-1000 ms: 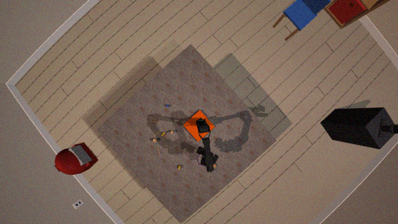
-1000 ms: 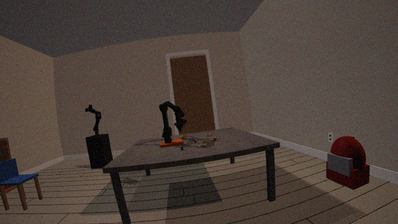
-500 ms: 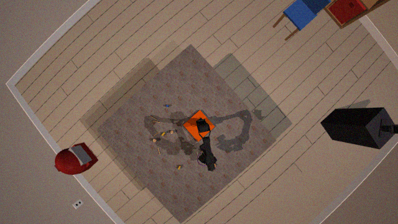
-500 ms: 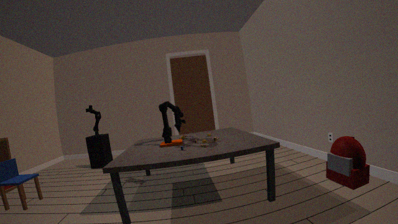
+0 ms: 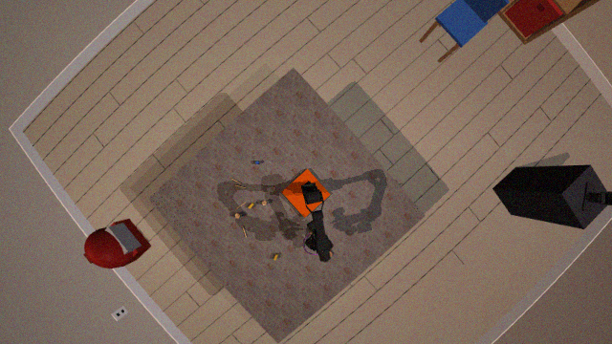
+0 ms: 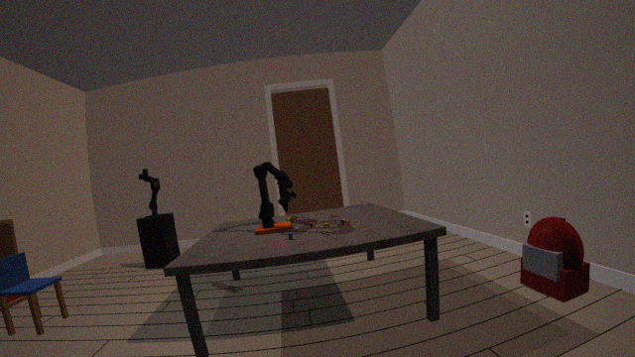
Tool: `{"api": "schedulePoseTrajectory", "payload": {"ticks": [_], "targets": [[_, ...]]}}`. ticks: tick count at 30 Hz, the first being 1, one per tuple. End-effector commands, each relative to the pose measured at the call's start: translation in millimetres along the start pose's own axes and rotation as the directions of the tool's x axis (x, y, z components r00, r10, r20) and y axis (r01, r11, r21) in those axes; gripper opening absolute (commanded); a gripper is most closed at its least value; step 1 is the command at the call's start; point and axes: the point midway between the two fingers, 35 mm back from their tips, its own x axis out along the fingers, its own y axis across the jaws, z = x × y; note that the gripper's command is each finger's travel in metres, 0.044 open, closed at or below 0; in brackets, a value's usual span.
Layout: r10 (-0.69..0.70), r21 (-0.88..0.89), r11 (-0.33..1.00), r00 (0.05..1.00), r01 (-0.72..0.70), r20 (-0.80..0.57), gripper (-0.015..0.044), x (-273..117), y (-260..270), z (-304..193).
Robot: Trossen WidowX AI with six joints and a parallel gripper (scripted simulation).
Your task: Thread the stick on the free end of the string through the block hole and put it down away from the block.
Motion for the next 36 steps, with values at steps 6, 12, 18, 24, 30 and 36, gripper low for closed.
{"api": "schedulePoseTrajectory", "payload": {"ticks": [6,12,18,24,30,36], "targets": [[-0.008,0.004,1.000,1.000,0.008,-0.007,0.0122,18.8,-0.1,-0.7],[-0.008,0.004,1.000,1.000,0.008,-0.007,0.0122,28.7,0.1,-0.7],[-0.008,0.004,1.000,1.000,0.008,-0.007,0.0122,38.7,-0.2,-0.9],[-0.008,0.004,1.000,1.000,0.009,-0.007,0.0122,48.7,-0.8,-1.1],[-0.009,0.004,1.000,1.000,0.009,-0.008,0.0122,58.5,-1.8,-1.6],[-0.009,0.004,1.000,1.000,0.009,-0.008,0.0122,68.1,-3.2,-2.2]]}}
